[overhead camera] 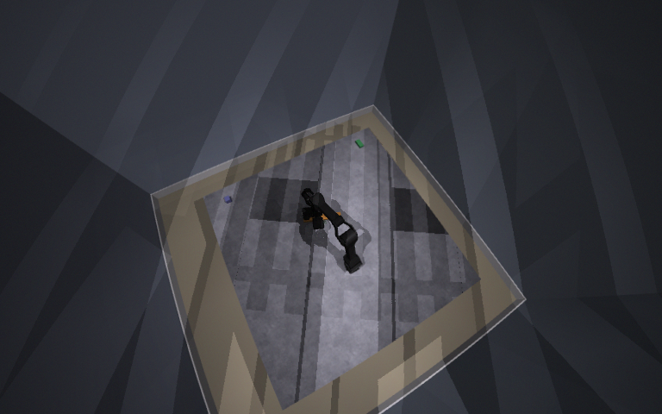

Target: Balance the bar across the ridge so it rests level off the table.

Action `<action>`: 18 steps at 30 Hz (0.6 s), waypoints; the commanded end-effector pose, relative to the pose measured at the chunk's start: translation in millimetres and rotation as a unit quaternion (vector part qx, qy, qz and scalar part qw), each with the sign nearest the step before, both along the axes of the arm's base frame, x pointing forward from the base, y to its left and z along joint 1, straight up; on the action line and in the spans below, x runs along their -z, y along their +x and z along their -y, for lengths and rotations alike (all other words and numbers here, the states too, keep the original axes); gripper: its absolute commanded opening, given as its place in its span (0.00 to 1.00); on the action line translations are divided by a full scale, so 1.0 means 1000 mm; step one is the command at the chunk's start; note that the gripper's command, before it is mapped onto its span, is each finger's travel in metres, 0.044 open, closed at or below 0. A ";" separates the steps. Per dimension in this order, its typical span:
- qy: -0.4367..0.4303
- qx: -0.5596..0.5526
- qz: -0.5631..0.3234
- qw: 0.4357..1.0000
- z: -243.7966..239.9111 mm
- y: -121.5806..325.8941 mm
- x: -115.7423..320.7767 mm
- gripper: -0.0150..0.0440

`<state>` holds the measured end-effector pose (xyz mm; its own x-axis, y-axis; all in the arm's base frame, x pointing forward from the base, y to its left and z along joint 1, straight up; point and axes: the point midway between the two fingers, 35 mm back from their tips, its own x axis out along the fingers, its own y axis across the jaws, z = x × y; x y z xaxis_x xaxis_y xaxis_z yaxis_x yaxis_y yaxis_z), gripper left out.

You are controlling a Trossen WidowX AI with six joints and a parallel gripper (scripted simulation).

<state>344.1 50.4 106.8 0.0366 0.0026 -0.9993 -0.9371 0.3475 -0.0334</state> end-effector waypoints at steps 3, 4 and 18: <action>0.000 0.000 0.000 1.000 0.000 0.000 0.000 0.30; 0.000 0.000 0.000 1.000 0.000 0.000 0.000 0.34; 0.000 0.000 0.000 1.000 0.000 0.000 0.000 0.54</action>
<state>344.0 50.4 106.7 0.0360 0.0025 -0.9993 -0.9371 0.3475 -0.0329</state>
